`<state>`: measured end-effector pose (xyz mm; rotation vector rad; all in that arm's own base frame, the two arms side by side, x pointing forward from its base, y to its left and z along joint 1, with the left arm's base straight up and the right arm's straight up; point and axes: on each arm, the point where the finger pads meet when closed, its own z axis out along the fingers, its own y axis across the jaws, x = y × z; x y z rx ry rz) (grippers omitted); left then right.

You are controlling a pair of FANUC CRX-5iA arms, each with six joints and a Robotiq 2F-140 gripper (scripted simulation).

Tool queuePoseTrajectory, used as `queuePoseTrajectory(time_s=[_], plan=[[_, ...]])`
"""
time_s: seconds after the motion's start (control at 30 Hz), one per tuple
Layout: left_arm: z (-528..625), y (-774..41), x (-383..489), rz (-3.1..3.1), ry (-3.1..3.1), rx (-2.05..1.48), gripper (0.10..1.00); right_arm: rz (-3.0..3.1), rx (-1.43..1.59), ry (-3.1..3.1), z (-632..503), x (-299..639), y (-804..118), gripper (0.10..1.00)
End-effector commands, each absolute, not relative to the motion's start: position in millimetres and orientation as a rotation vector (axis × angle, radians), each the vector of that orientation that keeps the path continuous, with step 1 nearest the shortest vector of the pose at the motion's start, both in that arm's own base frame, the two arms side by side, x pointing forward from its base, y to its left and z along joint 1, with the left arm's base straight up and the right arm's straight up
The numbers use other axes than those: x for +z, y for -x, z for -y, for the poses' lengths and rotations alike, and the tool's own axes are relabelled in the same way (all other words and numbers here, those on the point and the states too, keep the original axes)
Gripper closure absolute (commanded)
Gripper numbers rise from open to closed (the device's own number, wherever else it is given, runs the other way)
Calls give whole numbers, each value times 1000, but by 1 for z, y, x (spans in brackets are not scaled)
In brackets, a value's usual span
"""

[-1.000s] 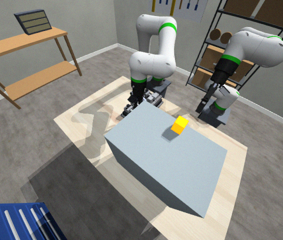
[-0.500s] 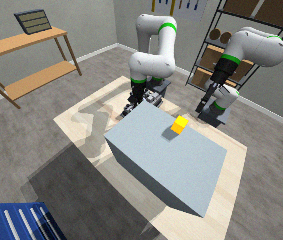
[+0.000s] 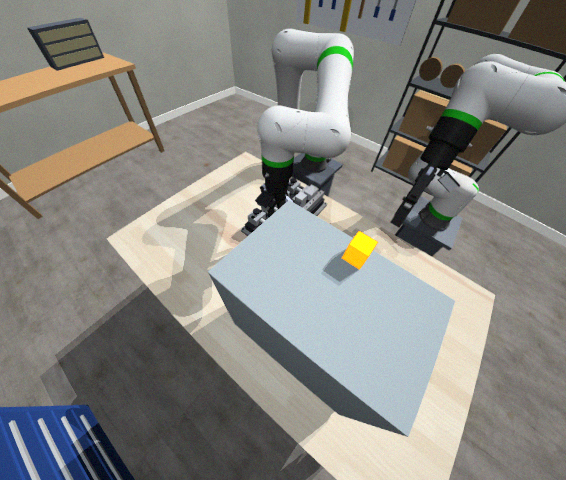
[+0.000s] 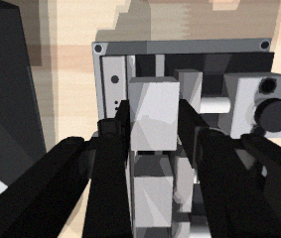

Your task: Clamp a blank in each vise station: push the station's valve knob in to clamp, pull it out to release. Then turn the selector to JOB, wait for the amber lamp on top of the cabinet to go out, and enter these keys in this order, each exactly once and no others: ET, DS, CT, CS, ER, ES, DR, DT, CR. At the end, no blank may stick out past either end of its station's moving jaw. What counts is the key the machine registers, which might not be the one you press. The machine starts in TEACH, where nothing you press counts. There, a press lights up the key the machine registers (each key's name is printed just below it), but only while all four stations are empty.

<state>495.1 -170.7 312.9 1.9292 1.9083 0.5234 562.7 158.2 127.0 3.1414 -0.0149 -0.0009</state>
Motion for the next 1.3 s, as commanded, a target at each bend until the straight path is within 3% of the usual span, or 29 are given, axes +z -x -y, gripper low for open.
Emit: queuePoseTrajectory(time_s=[0.0, 0.03, 0.23, 0.47, 0.73, 0.77, 1.27], plan=[[171, -495, 314, -1907, -1928, 524, 98, 15, 2, -3142, -158, 128, -563, 999], [171, -495, 314, -1907, -1928, 524, 98, 15, 2, -3142, -158, 128, -563, 638], [171, -495, 314, -1907, -1928, 524, 98, 15, 2, -3142, -158, 131, -563, 638], [171, -495, 314, -1907, -1928, 524, 98, 15, 2, -3142, -158, 255, -563, 638], [171, -495, 314, -1907, -1928, 524, 98, 15, 2, -3142, -158, 256, -563, 638], [171, -495, 314, -1907, -1928, 524, 98, 15, 2, -3142, -158, 256, -563, 999], [171, -495, 314, -1907, -1928, 524, 98, 15, 2, -3142, -145, 271, -515, 999]])
